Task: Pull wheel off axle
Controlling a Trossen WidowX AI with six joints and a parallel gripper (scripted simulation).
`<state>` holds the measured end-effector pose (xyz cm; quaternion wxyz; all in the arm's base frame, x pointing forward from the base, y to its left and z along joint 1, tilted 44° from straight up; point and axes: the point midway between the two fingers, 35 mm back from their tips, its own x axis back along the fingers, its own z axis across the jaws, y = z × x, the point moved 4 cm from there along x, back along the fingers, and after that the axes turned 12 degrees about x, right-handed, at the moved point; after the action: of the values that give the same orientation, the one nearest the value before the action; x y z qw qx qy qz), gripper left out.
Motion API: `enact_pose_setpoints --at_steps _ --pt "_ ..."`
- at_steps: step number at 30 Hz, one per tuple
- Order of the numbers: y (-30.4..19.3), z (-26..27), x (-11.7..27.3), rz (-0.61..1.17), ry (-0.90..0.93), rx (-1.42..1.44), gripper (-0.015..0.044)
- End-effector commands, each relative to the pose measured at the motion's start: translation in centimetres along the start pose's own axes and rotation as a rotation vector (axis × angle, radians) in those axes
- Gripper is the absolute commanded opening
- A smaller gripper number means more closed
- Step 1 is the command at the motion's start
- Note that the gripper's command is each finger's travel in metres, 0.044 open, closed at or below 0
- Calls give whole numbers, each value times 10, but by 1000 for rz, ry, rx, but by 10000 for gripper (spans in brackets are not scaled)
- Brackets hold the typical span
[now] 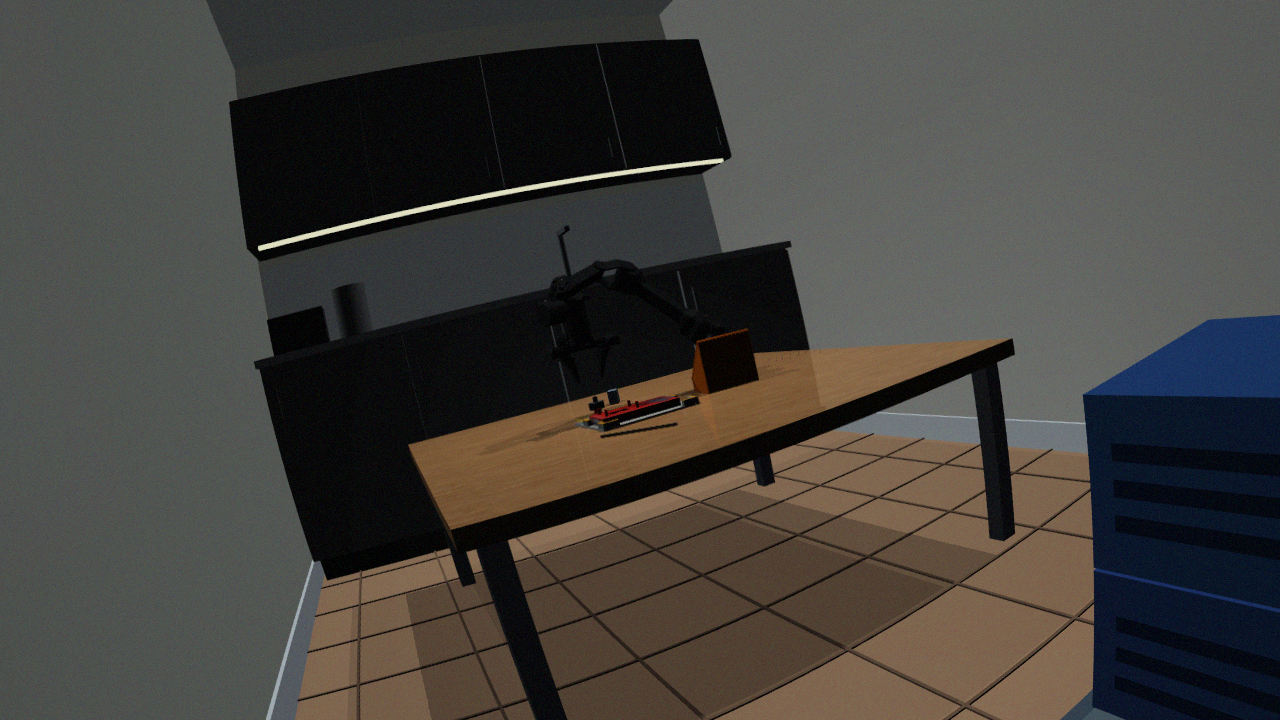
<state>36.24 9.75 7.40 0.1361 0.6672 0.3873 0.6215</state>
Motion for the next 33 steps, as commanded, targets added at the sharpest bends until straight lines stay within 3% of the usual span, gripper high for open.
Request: enact_pose_setpoints --at_steps 1,7,14,18,26,31,33 --pt "1 0 -20 -2 -6 5 300" --pt "2 -1 -64 -5 -7 4 300" --pt "2 -1 -69 -6 -7 4 300" --pt "2 -2 -66 -1 -12 -2 195" --pt "2 -2 -66 -1 -12 -2 142" --pt "2 -1 -65 -1 -12 -1 10" --pt "2 -1 -64 -2 -12 -1 0"
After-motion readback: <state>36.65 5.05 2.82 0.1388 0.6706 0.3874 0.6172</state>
